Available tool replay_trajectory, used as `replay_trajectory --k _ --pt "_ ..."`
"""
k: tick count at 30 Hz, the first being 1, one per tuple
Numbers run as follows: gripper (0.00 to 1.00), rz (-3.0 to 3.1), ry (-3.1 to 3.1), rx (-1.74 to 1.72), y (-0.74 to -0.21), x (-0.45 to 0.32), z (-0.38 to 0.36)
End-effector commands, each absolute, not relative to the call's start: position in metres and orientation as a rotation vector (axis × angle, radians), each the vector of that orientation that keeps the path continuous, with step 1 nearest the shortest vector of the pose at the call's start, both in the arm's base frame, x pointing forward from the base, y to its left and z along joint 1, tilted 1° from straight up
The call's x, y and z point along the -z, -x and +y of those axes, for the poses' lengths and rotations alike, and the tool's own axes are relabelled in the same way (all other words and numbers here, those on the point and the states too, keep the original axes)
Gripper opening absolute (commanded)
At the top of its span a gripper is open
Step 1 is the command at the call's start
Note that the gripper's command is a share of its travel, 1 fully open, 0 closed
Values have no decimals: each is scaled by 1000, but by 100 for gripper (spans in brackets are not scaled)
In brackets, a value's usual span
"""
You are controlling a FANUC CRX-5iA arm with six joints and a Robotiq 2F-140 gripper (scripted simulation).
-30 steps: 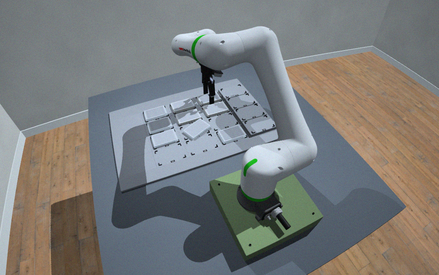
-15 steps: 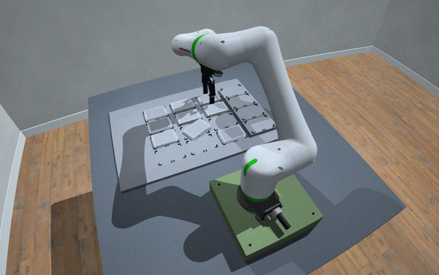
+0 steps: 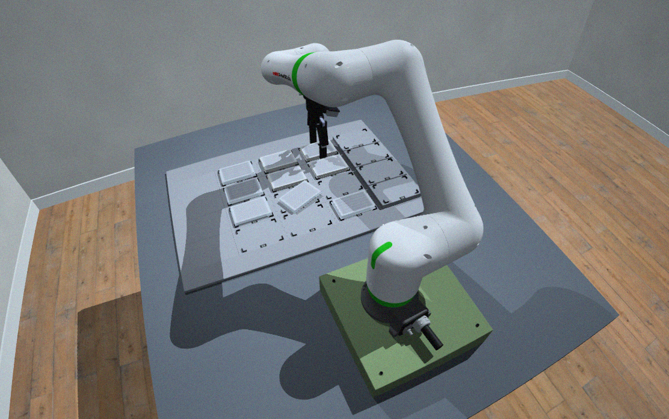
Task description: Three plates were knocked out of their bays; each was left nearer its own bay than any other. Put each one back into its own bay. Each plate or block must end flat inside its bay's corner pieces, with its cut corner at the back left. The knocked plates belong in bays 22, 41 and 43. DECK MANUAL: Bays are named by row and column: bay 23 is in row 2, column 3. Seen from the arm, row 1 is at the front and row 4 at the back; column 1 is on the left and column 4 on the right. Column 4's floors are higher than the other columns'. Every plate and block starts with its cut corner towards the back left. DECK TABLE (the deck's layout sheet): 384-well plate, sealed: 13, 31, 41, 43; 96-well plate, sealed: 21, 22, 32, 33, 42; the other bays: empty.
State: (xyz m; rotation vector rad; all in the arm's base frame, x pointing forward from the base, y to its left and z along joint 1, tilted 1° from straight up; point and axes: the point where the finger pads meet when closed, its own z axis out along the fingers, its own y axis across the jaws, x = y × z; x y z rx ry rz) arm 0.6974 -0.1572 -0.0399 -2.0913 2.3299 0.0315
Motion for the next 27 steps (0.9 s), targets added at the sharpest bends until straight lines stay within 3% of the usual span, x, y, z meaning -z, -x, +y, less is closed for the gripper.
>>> replay_trajectory --k 1,27 --pt "70 2329 2091 -28 -698 34 -158" --pt "70 2329 2091 -28 -698 5 -158"
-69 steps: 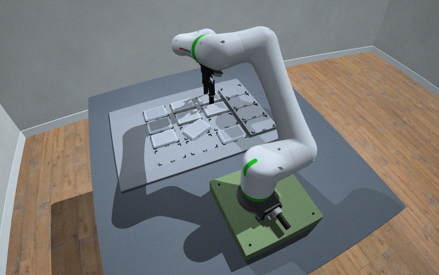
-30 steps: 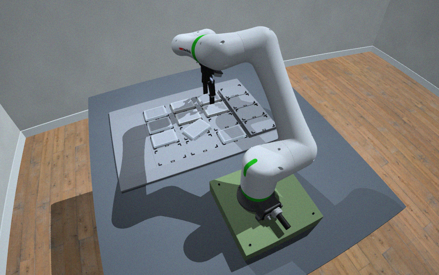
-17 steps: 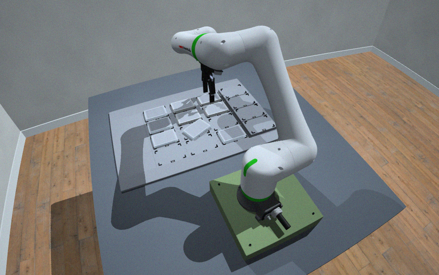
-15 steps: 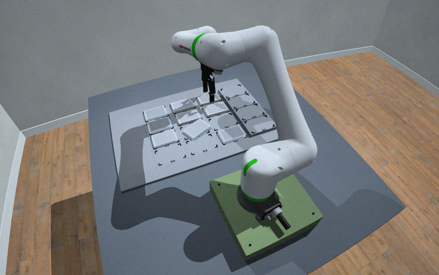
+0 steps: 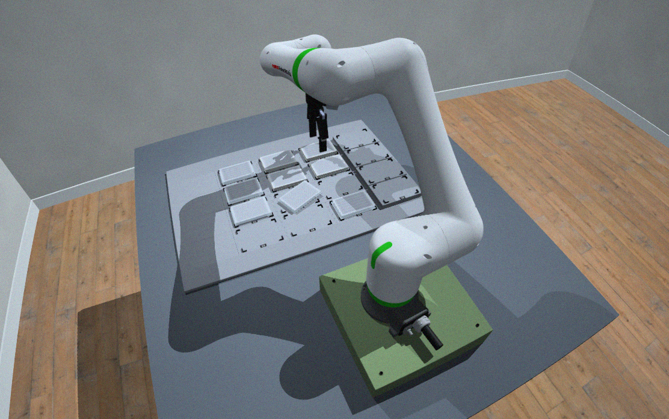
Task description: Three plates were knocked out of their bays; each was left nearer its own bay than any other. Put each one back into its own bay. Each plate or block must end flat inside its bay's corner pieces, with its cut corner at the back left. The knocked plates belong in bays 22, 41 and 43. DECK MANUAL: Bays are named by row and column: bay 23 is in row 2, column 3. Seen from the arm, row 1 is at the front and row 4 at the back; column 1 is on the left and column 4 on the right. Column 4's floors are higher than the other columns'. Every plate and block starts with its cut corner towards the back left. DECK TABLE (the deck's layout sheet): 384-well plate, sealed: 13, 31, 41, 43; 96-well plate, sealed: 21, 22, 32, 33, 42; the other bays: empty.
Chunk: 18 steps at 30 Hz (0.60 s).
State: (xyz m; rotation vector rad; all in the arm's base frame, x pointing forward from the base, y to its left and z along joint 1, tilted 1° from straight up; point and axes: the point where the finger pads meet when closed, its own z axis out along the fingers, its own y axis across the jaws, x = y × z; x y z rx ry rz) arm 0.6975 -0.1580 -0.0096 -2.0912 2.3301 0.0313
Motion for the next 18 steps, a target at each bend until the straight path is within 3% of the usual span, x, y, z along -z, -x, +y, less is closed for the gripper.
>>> replay_trajectory --k 1,18 --pt "70 2329 2091 -28 -698 4 -158" --pt "70 2258 2167 -28 -692 1 -153"
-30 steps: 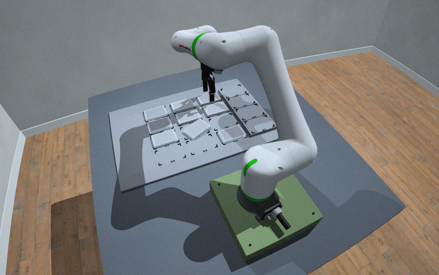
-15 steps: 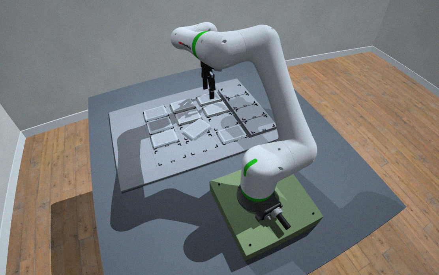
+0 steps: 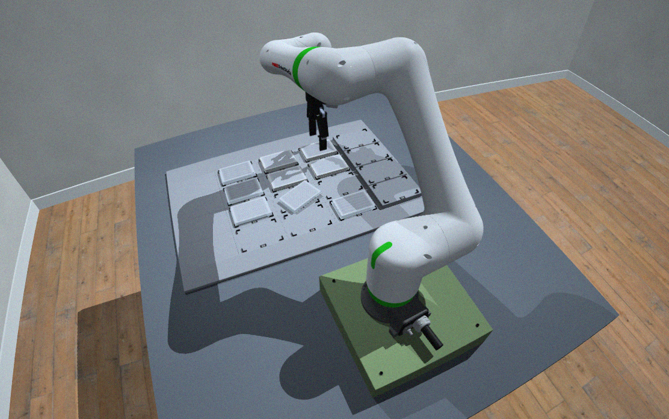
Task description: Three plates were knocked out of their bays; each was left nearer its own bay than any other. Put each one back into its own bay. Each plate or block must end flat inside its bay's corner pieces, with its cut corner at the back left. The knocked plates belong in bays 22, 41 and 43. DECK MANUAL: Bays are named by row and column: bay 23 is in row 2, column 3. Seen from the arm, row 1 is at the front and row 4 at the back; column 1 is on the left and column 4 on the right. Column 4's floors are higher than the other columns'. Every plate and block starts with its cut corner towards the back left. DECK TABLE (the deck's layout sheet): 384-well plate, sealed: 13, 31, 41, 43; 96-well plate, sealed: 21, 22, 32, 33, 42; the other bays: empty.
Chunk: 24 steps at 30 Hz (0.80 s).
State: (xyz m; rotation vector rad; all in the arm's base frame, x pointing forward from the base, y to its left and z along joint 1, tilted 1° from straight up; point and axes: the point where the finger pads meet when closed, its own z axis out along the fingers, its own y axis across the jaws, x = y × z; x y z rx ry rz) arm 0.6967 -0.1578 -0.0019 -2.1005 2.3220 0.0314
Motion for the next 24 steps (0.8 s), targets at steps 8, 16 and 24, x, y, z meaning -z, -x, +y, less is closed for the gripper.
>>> replay_trajectory --k 8,16,24 --pt "70 1948 2446 -25 -668 0 -132" --pt "70 1867 2508 -25 -650 0 -116" --pt "70 1867 2508 -25 -626 -1 -95"
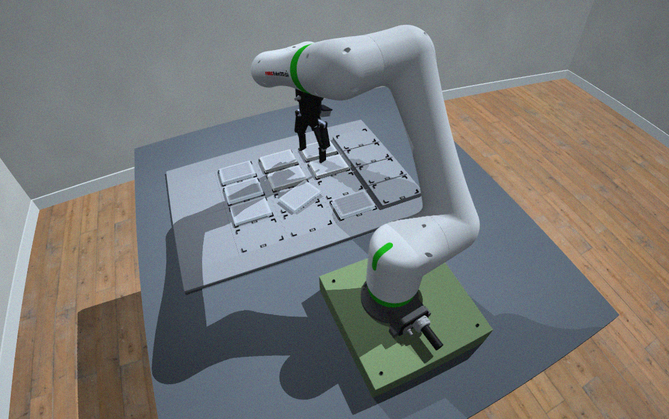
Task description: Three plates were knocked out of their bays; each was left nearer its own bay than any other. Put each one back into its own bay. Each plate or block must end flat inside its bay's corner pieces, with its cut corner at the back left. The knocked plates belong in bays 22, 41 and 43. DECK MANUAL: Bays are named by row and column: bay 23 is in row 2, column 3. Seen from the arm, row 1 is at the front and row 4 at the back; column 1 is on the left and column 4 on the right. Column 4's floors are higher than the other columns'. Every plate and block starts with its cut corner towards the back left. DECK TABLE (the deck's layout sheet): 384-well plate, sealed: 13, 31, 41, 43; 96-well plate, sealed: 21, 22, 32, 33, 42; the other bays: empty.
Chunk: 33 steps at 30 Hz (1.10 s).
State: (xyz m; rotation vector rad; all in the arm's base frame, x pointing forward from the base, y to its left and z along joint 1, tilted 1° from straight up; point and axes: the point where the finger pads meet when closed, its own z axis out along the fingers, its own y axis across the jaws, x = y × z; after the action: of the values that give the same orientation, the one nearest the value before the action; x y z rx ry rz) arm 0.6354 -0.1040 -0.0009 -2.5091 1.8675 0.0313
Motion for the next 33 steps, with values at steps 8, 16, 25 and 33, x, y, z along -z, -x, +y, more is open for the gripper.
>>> replay_trajectory --k 8,16,25,33 --pt "70 1867 2508 -25 -608 -1 -79" --pt "70 1867 2508 -25 -584 -2 -58" --pt "70 1866 2508 -25 -563 -2 -40" --pt "70 1866 2508 -25 -539 -3 -19"
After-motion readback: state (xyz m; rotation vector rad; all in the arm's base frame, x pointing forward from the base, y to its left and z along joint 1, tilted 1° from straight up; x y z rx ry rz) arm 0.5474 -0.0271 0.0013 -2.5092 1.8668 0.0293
